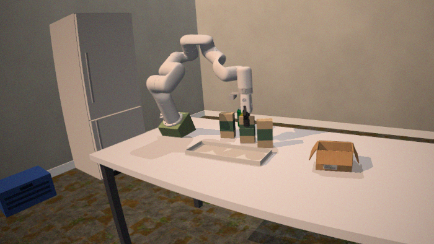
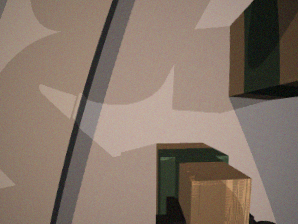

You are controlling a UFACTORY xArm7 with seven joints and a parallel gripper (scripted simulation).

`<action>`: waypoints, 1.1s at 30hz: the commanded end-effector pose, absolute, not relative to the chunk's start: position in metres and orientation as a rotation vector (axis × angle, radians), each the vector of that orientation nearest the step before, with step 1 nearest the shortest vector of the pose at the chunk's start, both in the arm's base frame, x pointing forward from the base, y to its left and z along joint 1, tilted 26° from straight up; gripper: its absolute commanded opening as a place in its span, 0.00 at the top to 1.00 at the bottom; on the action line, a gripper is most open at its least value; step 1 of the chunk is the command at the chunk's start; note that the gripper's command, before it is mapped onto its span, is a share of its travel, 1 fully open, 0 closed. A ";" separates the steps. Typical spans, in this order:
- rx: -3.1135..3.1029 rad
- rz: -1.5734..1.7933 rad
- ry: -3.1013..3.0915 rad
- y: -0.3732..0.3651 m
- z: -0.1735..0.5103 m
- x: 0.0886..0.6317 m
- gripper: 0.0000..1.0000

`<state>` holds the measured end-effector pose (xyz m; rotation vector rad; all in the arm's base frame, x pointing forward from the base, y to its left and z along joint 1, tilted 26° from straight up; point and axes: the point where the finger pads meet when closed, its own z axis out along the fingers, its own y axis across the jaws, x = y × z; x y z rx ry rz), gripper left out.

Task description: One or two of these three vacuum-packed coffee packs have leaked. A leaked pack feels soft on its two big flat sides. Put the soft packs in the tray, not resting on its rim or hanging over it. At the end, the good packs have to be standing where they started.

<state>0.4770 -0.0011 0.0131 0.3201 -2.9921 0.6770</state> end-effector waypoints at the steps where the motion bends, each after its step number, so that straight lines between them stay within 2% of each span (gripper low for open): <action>1: 0.320 0.676 -2.993 -0.001 0.013 0.477 0.76; 33: 0.320 0.676 -2.993 0.002 0.020 0.477 0.76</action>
